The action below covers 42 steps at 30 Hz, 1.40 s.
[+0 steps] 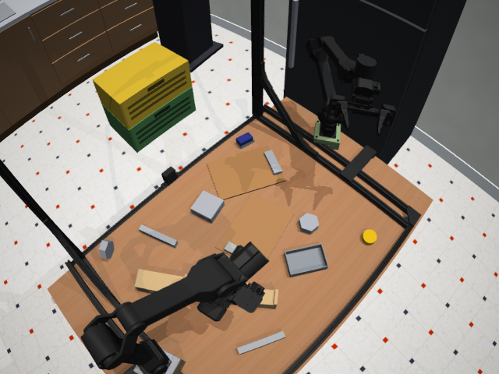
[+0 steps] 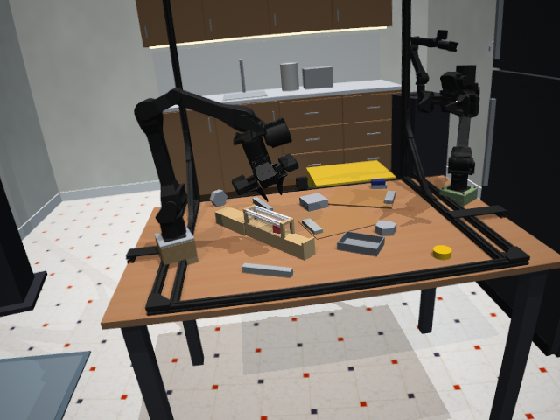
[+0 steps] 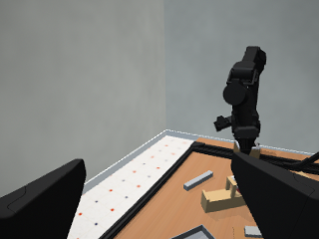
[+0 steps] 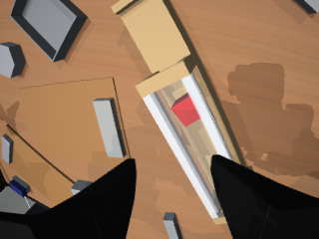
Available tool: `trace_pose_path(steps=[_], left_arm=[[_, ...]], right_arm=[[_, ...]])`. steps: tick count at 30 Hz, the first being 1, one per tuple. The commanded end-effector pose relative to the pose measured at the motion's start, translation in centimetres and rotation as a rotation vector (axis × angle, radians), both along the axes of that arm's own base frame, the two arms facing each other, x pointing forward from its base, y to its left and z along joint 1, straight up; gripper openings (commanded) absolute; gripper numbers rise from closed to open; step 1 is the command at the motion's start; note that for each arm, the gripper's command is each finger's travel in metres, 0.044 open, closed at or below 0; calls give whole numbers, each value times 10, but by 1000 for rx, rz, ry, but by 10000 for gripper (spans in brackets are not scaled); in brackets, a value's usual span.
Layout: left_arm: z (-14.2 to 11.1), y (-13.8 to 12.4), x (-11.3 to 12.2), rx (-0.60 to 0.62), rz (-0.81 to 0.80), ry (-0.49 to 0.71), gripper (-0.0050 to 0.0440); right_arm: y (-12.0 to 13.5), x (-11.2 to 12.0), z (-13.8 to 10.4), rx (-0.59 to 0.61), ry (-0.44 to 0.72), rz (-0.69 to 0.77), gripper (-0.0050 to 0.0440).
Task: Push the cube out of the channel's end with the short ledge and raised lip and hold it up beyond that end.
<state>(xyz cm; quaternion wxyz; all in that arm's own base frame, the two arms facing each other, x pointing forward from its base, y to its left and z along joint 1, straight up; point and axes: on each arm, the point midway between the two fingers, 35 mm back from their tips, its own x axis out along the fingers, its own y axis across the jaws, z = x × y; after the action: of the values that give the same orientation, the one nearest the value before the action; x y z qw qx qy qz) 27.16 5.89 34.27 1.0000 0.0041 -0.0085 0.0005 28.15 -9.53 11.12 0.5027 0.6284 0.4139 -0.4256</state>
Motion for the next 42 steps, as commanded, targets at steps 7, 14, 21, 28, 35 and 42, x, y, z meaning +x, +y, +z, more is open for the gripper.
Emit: trace_pose_path(steps=[7, 14, 21, 28, 35, 42], left_arm=[[19, 14, -45, 7, -1, 1, 400], [30, 8, -83, 2, -1, 11, 400], [35, -7, -105, -4, -1, 16, 400], [37, -15, -112, -7, -1, 17, 400], [38, -19, -114, -8, -1, 17, 400], [43, -15, -110, -76, -6, 26, 400]], right_arm=[[79, 65, -12, 13, 127, 66, 200], [181, 99, -34, -26, 222, 117, 200], [267, 101, -59, -80, 272, 154, 200], [303, 94, -70, -107, 286, 168, 200], [319, 90, -76, -120, 291, 175, 200], [319, 90, -76, -120, 291, 175, 272]])
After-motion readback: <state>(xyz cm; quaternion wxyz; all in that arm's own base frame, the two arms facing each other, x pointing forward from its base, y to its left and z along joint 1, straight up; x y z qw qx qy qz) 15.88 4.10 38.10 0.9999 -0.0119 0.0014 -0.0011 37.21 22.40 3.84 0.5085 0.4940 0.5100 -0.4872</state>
